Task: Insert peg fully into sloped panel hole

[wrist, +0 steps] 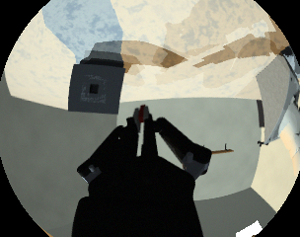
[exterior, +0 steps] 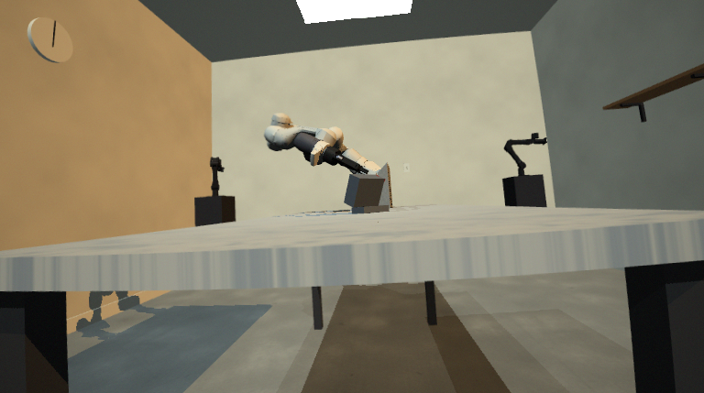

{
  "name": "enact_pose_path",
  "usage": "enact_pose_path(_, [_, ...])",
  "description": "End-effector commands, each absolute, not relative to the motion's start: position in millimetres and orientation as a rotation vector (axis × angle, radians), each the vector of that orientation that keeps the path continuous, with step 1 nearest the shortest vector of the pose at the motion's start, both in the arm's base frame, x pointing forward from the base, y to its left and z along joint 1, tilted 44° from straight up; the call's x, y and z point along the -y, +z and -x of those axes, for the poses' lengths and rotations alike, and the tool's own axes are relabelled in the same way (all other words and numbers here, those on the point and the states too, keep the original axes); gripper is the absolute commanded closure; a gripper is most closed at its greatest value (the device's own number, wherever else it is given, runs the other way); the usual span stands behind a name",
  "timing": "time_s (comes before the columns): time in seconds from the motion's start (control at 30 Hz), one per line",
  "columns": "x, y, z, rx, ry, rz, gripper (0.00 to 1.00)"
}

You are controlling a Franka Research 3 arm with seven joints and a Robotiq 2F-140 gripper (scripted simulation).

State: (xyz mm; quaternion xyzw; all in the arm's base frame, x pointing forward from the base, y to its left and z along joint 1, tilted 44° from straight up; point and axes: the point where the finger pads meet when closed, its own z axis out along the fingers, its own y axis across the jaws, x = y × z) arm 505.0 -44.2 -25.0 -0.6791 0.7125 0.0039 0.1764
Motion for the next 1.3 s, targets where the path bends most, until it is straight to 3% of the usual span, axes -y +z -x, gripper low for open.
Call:
enact_pose_path(0.0, [47,-19,-509,-2.023,-0.002,1.886,1.00])
enact_pose_path(1.27, [95,27,-514,-2.099,-0.091,1.565,1.00])
